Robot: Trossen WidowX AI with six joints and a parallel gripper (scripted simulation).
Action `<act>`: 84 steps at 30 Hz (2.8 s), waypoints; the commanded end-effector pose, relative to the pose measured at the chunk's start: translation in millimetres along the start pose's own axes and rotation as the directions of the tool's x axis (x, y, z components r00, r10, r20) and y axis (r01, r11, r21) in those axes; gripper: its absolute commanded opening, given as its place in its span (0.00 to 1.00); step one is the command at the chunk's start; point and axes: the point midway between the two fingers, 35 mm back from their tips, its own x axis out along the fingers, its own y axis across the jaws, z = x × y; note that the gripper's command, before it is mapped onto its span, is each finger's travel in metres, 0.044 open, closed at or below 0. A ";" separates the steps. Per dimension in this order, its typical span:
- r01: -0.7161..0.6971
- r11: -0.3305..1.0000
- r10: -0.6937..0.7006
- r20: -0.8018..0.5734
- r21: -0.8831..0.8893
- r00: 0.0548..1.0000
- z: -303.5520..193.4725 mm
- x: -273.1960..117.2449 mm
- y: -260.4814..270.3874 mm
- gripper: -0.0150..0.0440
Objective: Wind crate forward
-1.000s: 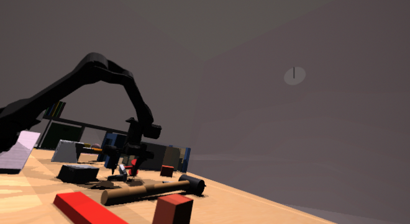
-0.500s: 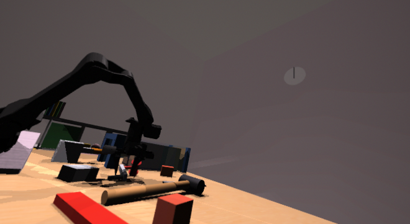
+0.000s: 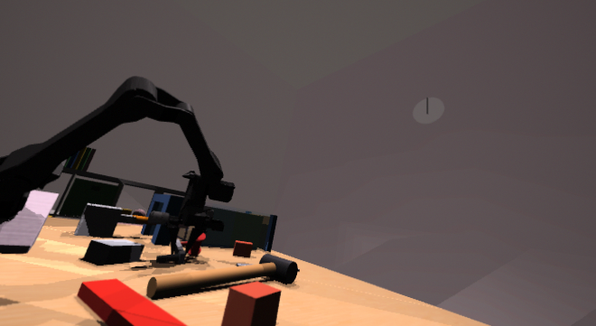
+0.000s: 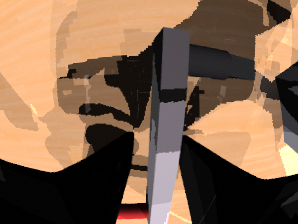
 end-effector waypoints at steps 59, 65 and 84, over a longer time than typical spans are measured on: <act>-0.042 0.941 0.025 -0.056 -0.335 0.998 -53.9 -162.7 -5.9 0.25; -0.067 0.827 0.024 -0.084 -0.558 0.996 -96.4 -169.4 -19.4 0.25; -0.088 0.040 -0.011 -0.089 -0.995 0.996 -231.2 -178.8 -113.1 0.25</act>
